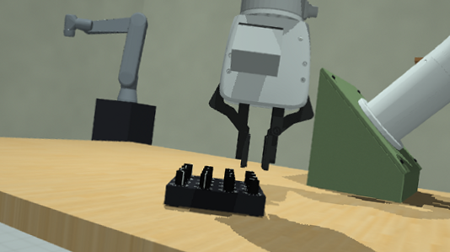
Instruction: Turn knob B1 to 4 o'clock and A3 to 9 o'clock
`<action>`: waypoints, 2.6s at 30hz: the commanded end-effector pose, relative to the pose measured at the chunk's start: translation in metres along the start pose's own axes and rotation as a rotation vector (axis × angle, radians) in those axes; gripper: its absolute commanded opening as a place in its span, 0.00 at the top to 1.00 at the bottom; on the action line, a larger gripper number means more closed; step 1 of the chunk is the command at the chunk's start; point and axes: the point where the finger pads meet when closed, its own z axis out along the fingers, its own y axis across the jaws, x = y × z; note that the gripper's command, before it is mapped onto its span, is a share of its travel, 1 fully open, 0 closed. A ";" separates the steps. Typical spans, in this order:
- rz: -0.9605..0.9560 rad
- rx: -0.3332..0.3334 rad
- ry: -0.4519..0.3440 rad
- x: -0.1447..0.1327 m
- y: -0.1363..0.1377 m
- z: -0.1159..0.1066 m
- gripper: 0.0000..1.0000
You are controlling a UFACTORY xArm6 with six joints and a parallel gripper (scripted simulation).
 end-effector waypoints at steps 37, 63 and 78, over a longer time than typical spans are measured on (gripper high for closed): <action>-0.001 -0.003 0.002 0.001 0.001 0.005 0.81; -0.001 -0.003 0.002 0.001 0.001 0.008 0.81; -0.001 -0.002 0.002 0.001 0.001 0.017 0.81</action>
